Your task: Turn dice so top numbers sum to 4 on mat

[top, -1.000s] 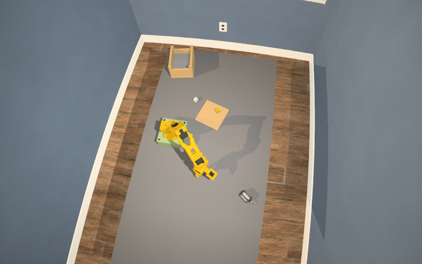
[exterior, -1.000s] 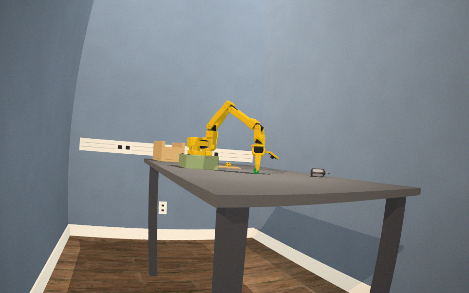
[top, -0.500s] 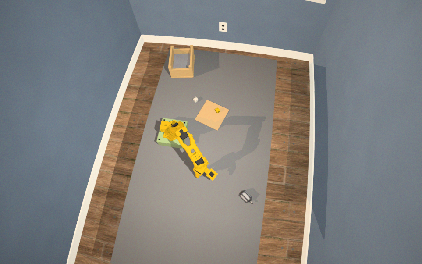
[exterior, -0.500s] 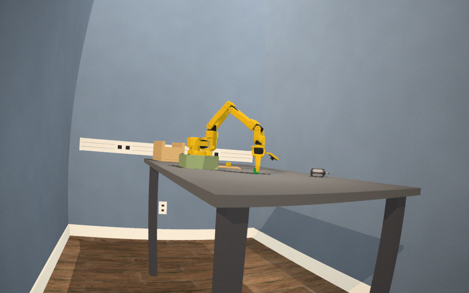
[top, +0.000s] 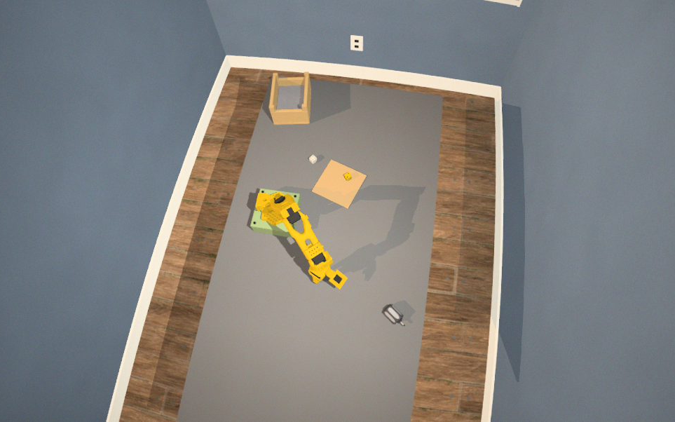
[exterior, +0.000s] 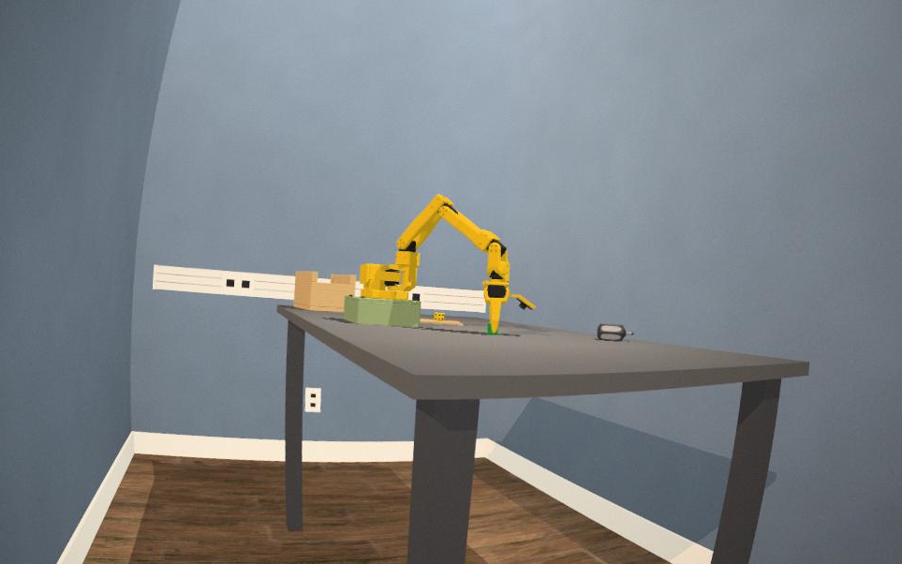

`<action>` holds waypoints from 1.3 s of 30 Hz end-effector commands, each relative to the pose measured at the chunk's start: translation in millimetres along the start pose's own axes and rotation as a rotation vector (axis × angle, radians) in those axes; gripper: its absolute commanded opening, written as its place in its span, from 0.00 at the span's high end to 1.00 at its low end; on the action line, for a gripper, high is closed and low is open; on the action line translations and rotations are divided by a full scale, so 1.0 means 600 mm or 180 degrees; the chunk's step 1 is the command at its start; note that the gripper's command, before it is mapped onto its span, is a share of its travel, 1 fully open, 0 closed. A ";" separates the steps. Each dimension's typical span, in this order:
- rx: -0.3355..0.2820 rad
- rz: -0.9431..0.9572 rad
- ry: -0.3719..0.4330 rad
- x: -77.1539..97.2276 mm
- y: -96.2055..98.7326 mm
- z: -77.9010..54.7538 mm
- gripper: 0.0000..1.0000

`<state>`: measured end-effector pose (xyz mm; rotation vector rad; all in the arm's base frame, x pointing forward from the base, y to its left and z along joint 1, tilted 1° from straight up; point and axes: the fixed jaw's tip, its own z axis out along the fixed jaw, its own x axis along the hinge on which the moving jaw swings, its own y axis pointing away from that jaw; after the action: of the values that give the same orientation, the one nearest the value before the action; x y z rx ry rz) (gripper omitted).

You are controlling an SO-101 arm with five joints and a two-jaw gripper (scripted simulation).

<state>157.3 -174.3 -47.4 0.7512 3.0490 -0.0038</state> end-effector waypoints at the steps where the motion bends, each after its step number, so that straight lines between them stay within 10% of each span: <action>1: -0.0030 -0.0006 0.0063 0.008 -0.002 0.009 0.78; 39: -0.0031 -0.0006 0.0061 0.008 -0.015 0.009 0.95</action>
<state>151.5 -180.1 -50.2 0.7522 3.0521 -0.0003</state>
